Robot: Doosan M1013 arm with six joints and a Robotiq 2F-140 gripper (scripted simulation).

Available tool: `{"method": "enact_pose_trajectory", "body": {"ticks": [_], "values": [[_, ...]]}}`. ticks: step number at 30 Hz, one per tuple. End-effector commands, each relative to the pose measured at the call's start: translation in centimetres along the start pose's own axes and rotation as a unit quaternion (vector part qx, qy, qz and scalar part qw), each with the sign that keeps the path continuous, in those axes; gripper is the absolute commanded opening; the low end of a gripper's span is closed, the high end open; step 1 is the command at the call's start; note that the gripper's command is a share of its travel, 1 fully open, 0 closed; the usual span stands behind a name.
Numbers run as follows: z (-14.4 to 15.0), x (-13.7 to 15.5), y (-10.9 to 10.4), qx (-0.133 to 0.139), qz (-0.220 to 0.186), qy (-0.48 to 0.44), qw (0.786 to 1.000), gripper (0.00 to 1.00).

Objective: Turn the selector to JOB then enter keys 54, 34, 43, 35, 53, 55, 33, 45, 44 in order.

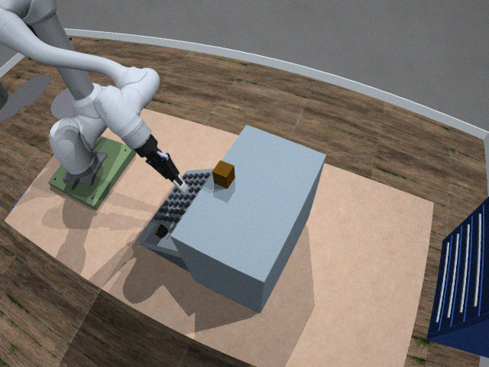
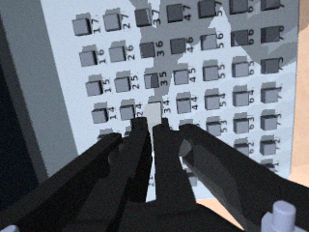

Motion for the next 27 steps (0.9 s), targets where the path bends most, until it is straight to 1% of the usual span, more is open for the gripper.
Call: {"method": "enact_pose_trajectory", "body": {"ticks": [1, 14, 27], "values": [[0.0, 0.1, 0.1, 0.000, -0.001, -0.001, 1.000, 0.00], [0.0, 0.1, 1.8, 0.000, -0.001, -0.001, 1.000, 0.00], [0.0, 0.1, 2.0, 0.000, -0.001, -0.001, 1.000, 0.00]]}}
Point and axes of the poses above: the point where the finger pads meet when closed, its own y axis out along the fingers, its own z axis across the jaws, x = y × z, the point moved 7 cm from there along -y, back along the fingers, and after that the axes turned 6 degrees about y, right-handed, at the moved point
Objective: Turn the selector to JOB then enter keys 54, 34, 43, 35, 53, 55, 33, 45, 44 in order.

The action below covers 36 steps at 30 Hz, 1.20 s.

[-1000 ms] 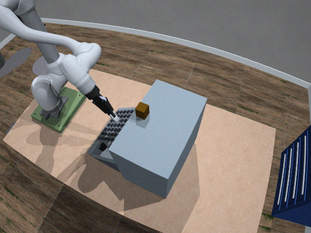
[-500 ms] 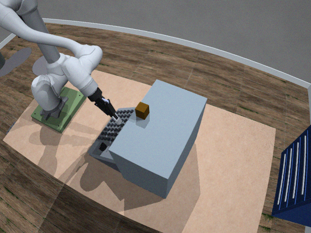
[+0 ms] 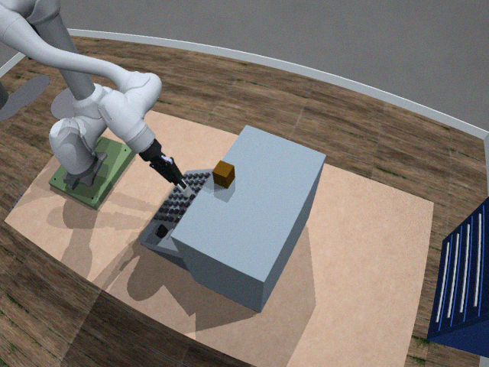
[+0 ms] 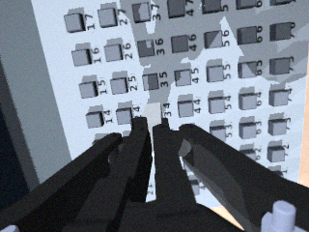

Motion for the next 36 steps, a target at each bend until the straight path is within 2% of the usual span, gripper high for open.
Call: {"method": "enact_pose_trajectory", "body": {"ticks": [1, 36], "values": [[0.00, 0.00, 0.00, 0.000, 0.000, 0.000, 1.000, 0.00], [0.00, 0.00, 0.93, 0.000, 0.000, 0.000, 1.000, 0.00]]}}
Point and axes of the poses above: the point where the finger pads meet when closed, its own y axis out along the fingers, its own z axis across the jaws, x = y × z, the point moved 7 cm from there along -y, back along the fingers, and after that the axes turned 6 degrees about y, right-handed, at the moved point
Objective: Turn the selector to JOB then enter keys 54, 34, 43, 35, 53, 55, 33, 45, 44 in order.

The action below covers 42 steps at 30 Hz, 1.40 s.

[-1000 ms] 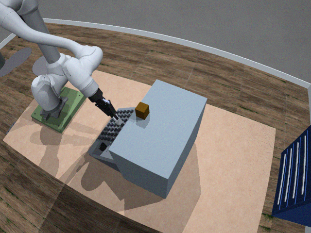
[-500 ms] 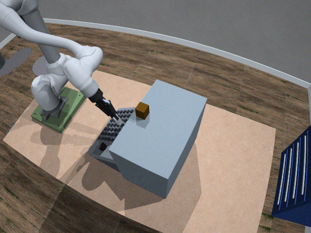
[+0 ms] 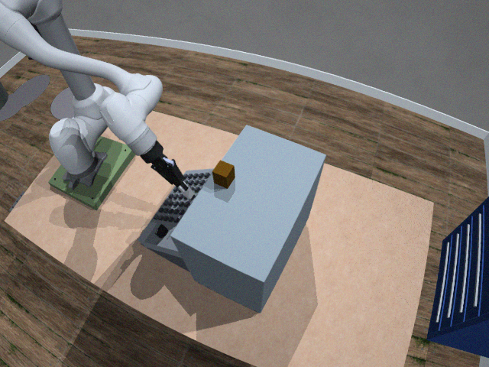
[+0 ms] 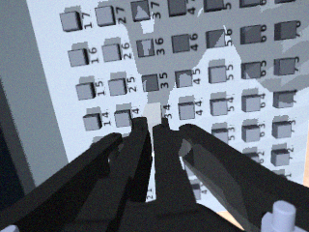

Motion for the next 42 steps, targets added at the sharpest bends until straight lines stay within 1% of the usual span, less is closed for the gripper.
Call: {"method": "enact_pose_trajectory", "body": {"ticks": [1, 15, 42], "values": [[0.00, 0.00, 0.12, 0.000, 0.000, 0.000, 1.000, 0.00], [0.00, 0.00, 0.55, 0.000, 0.000, 0.000, 1.000, 0.00], [0.00, 0.00, 0.58, 0.000, 0.000, 0.000, 1.000, 0.00]]}}
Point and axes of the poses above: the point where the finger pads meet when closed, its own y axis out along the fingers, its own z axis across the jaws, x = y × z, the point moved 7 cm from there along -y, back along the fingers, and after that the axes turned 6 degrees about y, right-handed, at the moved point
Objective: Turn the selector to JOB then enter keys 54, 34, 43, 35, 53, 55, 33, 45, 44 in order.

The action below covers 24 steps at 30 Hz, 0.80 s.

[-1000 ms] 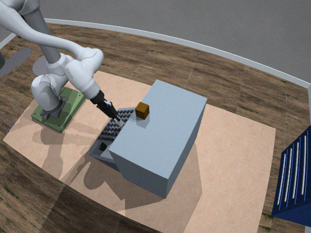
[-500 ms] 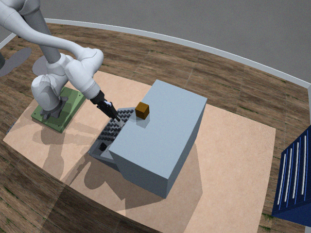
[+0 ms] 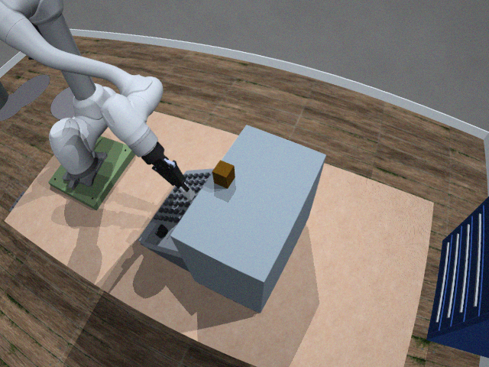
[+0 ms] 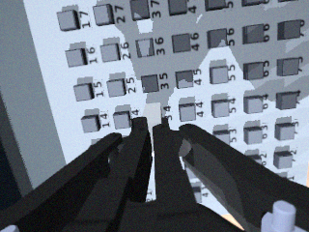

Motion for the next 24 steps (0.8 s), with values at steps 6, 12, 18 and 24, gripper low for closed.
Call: {"method": "enact_pose_trajectory", "body": {"ticks": [6, 12, 18, 24], "values": [[0.0, 0.0, -0.1, 0.000, 0.000, 0.000, 1.000, 0.00], [0.0, 0.0, -0.6, 0.000, 0.000, 0.000, 1.000, 0.00], [0.0, 0.0, -1.2, 0.000, 0.000, 0.000, 1.000, 0.00], [0.0, 0.0, -2.4, 0.000, 0.000, 0.000, 1.000, 0.00]]}}
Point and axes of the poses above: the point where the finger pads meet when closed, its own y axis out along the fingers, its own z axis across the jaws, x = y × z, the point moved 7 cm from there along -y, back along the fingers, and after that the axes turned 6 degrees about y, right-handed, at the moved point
